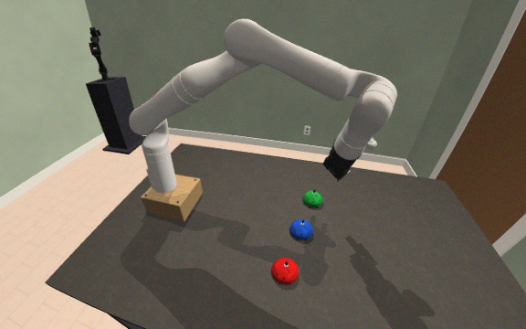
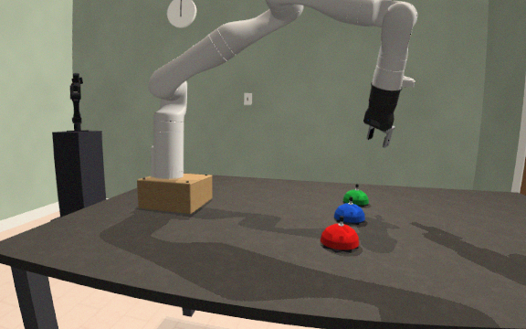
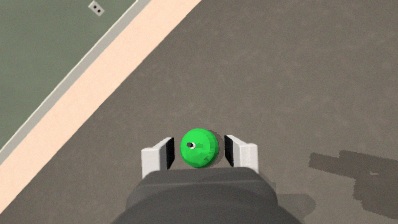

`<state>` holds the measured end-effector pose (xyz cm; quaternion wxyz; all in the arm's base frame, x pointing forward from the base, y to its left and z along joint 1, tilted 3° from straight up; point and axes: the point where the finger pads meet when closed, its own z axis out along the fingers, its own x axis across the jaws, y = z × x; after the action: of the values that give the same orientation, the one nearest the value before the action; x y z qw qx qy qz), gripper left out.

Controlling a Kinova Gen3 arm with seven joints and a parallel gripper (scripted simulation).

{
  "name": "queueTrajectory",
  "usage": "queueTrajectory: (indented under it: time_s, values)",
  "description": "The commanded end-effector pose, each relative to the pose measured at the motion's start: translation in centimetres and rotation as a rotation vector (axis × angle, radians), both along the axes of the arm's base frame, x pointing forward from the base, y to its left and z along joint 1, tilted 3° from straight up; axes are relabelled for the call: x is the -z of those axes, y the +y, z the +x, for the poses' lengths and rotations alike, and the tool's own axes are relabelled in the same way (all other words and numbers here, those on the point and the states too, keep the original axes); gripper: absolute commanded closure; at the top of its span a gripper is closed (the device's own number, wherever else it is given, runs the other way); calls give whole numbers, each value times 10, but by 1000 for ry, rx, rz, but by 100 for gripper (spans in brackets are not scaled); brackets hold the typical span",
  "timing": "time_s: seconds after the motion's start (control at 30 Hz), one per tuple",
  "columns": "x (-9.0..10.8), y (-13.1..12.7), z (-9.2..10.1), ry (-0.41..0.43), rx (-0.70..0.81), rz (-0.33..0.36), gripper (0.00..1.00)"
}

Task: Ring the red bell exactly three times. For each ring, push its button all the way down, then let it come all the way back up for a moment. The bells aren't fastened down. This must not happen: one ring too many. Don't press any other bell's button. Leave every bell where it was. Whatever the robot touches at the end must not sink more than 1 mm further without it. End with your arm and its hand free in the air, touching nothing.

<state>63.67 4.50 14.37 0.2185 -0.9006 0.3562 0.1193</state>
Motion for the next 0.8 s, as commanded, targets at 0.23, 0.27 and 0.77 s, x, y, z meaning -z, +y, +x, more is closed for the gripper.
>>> queueTrajectory:
  time_s: [0.23, 0.27, 0.77]
  values:
    - [6, -18, -2, -28, -19, -28, 0]
    - [8, -23, -3, -35, -26, -37, 0]
    - [56, -153, -50, -160, -227, -250, 0]
